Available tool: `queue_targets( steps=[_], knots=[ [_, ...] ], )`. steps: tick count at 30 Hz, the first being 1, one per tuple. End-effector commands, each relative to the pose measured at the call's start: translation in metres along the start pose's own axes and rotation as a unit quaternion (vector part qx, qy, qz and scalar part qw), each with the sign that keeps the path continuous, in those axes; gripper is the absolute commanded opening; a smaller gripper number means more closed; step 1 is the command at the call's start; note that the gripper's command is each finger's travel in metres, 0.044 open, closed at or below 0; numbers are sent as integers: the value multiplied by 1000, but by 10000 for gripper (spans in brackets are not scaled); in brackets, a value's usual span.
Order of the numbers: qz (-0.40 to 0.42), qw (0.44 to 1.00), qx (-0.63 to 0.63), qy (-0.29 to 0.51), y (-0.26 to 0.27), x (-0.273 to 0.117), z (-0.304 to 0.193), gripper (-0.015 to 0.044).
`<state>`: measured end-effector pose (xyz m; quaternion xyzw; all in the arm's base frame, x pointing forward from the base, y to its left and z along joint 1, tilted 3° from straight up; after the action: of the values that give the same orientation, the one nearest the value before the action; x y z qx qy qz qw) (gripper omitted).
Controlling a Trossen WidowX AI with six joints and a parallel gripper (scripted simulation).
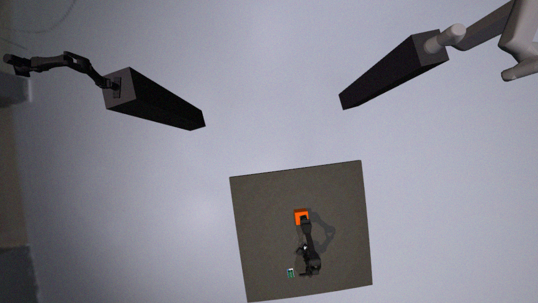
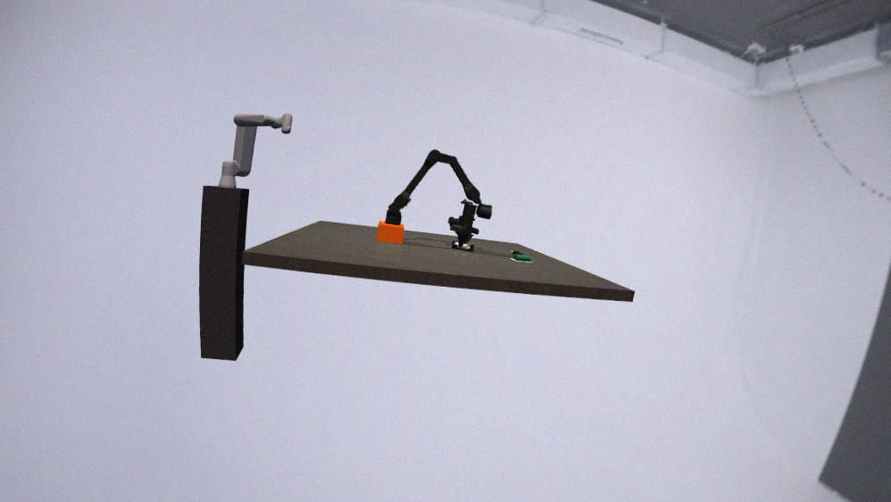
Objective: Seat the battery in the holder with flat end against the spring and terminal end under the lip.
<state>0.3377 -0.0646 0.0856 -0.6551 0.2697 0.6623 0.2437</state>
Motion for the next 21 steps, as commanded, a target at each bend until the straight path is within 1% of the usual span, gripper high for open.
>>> queue_targets(
  steps=[1,2,6,16,21],
  knots=[
    [0,1000,2,-1,0,0,1,76],
    [0,1000,2,-1,0,0,1,76],
    [0,1000,2,-1,0,0,1,178],
    [0,1000,0,0,1,-14,1,178],
    [0,1000,0,0,1,-15,1,178]
  ],
)
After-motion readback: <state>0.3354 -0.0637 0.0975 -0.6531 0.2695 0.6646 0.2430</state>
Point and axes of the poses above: the point midway between the two fingers, 35 mm back from their tips, its own x axis out along the fingers, its own y axis across the jaws, z = x × y, the point moved 10 cm from there along -x, back along the fingers, and after that the axes turned 5 degrees about -x, right-handed, at the moved point
